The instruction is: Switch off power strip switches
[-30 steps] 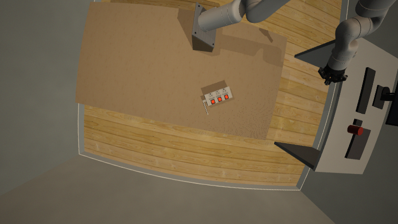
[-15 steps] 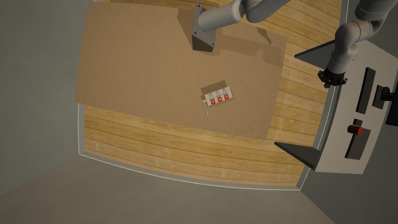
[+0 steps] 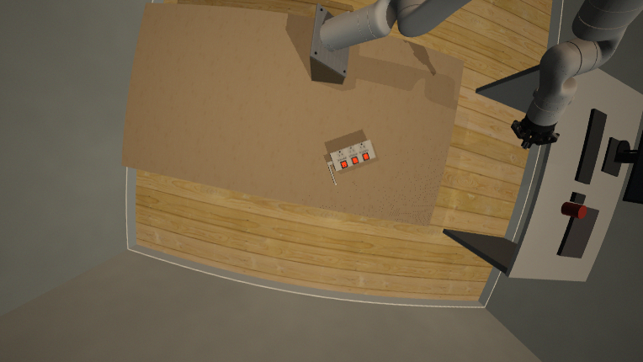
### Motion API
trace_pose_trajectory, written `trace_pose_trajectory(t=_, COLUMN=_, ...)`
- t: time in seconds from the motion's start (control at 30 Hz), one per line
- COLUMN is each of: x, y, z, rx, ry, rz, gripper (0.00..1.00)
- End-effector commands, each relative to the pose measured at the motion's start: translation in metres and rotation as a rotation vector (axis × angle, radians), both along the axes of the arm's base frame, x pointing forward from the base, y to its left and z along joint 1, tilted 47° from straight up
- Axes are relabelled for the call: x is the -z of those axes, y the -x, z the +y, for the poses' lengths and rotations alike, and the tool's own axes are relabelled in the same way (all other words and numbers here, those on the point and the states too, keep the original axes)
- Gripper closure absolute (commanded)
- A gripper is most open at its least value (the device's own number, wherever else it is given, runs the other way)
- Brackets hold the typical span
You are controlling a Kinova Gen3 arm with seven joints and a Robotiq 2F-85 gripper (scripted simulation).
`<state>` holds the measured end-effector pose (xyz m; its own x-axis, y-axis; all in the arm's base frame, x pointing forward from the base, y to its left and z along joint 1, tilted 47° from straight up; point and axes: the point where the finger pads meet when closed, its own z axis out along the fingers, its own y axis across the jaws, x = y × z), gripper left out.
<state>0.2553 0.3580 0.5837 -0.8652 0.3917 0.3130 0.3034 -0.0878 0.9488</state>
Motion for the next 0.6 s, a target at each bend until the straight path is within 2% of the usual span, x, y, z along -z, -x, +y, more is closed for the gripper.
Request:
trace_pose_trajectory(t=0.0, x=-0.002, y=0.000, z=0.000, rx=-0.005, ry=-0.006, rz=0.002, gripper=1.00)
trace_pose_trajectory(t=0.27, x=-0.002, y=0.000, z=0.000, rx=-0.005, ry=-0.006, rz=0.002, gripper=1.00)
trace_pose_trajectory(t=0.3, x=0.001, y=-0.012, z=-0.003, rx=0.001, ry=0.001, rz=-0.006, gripper=1.00)
trace_pose_trajectory(t=0.57, x=0.001, y=-0.012, z=-0.003, rx=0.001, ry=0.001, rz=-0.006, gripper=1.00)
